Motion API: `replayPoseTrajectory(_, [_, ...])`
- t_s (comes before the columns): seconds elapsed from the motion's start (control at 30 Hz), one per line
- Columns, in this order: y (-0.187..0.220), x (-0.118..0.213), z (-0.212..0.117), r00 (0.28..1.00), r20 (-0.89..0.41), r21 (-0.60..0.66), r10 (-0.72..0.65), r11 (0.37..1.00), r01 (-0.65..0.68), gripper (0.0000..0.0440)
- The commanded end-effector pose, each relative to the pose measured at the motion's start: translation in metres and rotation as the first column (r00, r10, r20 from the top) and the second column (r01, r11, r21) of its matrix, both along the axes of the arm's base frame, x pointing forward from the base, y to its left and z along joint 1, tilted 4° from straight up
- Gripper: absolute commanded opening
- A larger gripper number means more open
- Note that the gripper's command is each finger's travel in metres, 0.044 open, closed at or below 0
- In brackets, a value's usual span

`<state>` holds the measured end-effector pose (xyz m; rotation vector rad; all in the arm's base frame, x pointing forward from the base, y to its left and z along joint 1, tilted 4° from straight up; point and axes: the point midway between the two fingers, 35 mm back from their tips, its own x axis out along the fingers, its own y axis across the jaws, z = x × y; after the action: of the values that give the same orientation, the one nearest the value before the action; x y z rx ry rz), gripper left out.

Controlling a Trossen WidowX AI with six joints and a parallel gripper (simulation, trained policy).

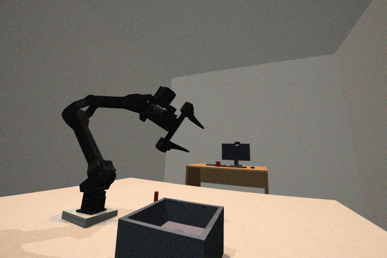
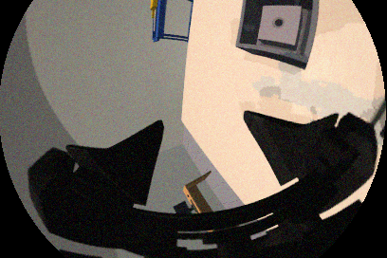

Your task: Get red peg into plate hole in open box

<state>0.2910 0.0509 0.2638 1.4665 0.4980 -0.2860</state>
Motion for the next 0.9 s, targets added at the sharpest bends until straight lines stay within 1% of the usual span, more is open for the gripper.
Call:
replayPoseTrajectory(0.0, [0.008, -0.010, -0.027, 0.992, -0.125, -0.052, 0.031, 0.998, -0.038, 0.0440])
replayPoseTrajectory(0.23, [0.021, -0.036, -0.069, 0.937, -0.343, -0.123, 0.072, 0.985, -0.121, 0.0440])
replayPoseTrajectory(0.5, [0.029, -0.069, -0.110, 0.821, -0.565, -0.189, 0.084, 0.955, -0.228, 0.0440])
replayPoseTrajectory(0.7, [0.033, -0.086, -0.135, 0.740, -0.667, -0.219, 0.080, 0.929, -0.298, 0.0440])
replayPoseTrajectory(0.87, [0.036, -0.093, -0.154, 0.700, -0.709, -0.230, 0.082, 0.912, -0.340, 0.0440])
